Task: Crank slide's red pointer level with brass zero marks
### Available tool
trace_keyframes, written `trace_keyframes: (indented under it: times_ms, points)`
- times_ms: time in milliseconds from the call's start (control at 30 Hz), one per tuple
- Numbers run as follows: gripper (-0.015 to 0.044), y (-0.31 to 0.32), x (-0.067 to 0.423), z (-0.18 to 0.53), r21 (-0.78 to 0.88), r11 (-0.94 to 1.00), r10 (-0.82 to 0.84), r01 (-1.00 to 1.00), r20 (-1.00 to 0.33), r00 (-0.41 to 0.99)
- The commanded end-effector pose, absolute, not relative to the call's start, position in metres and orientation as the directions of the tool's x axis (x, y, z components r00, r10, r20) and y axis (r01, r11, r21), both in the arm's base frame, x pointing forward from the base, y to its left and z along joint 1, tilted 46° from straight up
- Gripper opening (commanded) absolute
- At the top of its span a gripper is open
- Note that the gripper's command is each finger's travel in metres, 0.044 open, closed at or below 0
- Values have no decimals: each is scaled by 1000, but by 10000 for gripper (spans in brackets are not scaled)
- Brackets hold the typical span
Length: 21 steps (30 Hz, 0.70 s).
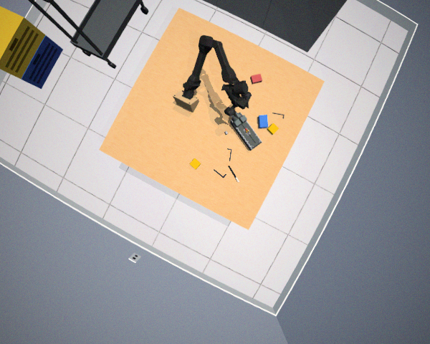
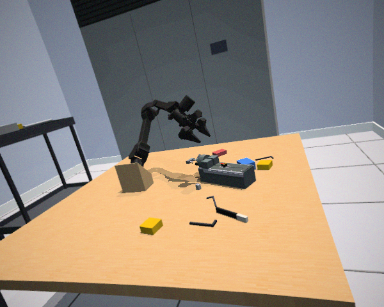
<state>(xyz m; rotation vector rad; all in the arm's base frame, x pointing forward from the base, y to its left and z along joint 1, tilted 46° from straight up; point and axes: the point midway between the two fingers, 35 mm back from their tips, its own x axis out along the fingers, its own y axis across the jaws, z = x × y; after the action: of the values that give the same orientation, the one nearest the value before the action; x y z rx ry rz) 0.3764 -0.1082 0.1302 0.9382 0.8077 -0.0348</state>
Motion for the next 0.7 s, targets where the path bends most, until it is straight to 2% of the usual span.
trace_keyframes:
  times_ms: [0,333,667]
  points:
    - [440,-97,362,135,690,603,287,401,-656,698]
    - [440,-74,326,149,650,581,223,490,-706,672]
    - [440,-52,332,126,646,581,221,495,-711,668]
